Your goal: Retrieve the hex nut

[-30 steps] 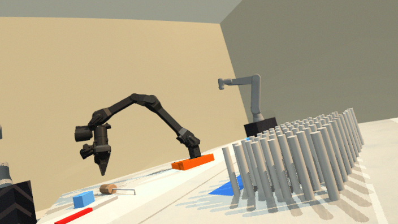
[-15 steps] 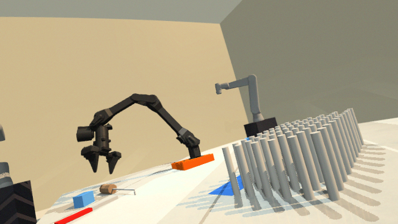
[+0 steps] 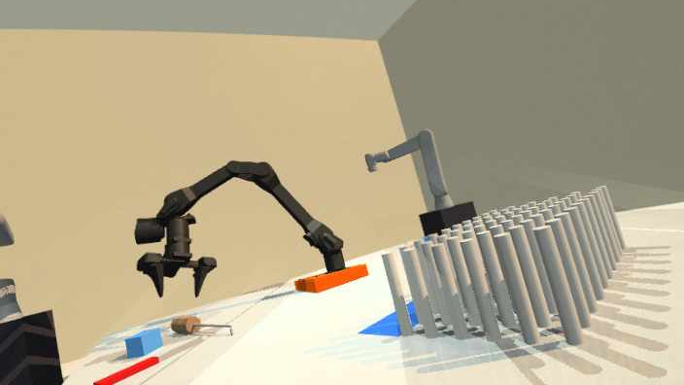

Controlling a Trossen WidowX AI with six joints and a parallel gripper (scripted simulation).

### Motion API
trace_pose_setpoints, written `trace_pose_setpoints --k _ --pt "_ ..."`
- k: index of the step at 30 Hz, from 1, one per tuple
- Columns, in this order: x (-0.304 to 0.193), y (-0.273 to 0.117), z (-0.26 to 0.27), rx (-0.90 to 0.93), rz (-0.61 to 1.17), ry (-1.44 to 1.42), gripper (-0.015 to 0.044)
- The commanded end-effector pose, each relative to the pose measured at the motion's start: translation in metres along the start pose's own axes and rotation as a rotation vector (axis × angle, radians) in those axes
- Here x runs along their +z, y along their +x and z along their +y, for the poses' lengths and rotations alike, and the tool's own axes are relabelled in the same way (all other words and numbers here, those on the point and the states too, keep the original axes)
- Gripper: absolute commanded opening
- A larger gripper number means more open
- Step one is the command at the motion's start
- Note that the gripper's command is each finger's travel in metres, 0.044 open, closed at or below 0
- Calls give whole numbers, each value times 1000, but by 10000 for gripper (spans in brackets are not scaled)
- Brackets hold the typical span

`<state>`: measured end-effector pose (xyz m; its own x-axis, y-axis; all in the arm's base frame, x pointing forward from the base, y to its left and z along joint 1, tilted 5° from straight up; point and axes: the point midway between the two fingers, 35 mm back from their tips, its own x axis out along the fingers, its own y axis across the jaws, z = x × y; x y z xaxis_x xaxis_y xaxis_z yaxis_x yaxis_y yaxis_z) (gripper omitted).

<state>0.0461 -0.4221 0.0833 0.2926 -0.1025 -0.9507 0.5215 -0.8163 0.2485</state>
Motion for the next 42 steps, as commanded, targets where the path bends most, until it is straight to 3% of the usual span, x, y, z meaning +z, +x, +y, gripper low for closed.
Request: trace_pose_setpoints --k 1,4,5,42 --pt "-1 1 -1 0 6 17 361" --pt "-1 1 -1 0 6 17 282" --pt "-1 1 -1 0 6 17 280" --pt "11 40 -11 -1 6 16 280"
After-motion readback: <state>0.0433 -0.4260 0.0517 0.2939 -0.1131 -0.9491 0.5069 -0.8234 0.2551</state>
